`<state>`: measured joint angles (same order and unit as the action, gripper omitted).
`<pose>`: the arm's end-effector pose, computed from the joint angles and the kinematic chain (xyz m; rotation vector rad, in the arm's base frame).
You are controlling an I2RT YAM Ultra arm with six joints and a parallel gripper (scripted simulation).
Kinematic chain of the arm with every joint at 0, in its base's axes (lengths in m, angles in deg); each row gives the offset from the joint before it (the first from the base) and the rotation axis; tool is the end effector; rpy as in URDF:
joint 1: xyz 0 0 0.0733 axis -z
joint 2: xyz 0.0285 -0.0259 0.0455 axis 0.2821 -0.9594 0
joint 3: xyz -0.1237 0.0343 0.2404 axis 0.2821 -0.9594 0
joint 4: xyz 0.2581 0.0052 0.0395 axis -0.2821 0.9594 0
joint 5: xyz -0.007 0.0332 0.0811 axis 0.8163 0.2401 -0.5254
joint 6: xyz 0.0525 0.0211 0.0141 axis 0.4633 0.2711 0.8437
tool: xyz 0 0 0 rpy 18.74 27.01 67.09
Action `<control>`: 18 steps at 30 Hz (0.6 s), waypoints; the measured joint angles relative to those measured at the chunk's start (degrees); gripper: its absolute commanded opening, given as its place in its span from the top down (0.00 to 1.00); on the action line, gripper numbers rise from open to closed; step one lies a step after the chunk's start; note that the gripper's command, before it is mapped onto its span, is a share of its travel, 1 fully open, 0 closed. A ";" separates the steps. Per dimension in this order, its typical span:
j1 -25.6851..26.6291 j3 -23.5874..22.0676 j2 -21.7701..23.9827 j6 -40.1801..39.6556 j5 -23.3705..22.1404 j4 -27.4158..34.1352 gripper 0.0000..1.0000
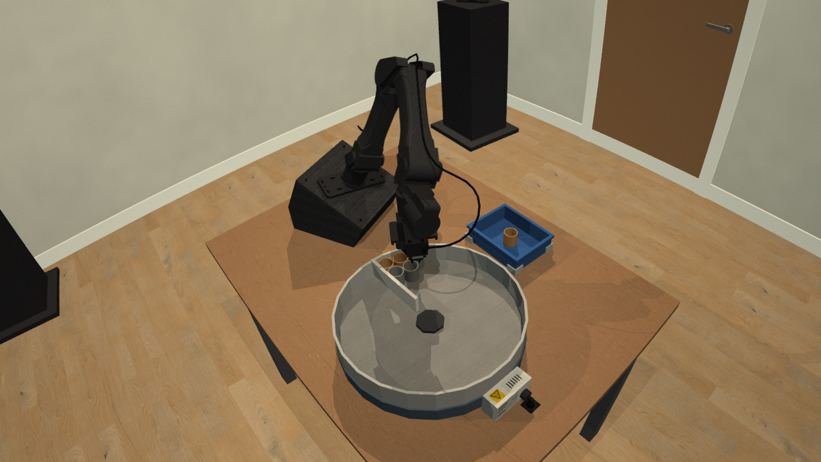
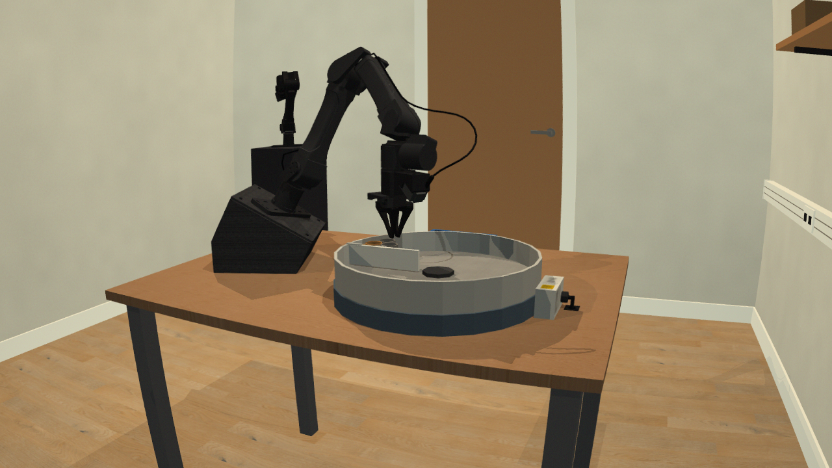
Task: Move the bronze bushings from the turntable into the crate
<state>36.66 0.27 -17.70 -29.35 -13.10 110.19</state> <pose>0.2656 -0.0814 0.2414 0.7338 2.6290 0.4693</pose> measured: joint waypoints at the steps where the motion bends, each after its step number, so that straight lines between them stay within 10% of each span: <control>1: 0.00 0.00 0.00 0.00 0.00 0.00 0.85; 18: -0.79 -1.07 -0.63 0.63 0.20 -1.84 0.85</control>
